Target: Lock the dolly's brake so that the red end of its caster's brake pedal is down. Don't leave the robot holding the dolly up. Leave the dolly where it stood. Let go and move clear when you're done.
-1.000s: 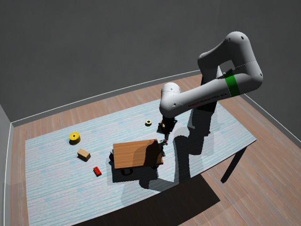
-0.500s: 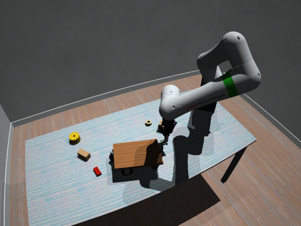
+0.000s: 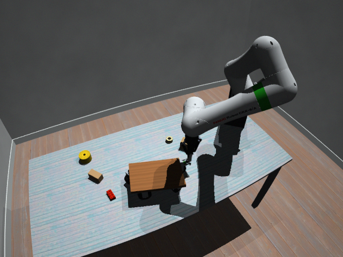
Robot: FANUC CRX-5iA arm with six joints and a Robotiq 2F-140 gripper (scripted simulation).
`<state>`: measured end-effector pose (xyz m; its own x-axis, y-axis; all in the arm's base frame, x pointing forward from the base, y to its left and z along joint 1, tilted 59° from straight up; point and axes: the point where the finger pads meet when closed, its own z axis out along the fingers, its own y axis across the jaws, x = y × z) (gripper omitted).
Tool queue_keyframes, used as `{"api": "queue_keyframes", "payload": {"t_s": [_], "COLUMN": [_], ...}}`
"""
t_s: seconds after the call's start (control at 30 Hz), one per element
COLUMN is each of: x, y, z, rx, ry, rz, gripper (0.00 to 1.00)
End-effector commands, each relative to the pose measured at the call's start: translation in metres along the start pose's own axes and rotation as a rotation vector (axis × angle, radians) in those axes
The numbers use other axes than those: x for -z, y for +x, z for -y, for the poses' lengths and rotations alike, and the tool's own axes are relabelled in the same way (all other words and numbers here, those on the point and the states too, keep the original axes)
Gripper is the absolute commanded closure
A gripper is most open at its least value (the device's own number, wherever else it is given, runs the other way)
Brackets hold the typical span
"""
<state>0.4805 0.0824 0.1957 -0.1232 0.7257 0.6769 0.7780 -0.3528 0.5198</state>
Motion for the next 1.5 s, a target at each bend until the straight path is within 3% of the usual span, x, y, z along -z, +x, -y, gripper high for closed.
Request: {"api": "queue_keyframes", "payload": {"t_s": [0.0, 1.47], "x": [0.0002, -0.0065], "y": [-0.0001, -0.0001], "z": [-0.0002, -0.0002], "rx": [0.000, 0.000], "ry": [0.000, 0.000], "rz": [0.000, 0.000], "gripper": [1.00, 1.00]}}
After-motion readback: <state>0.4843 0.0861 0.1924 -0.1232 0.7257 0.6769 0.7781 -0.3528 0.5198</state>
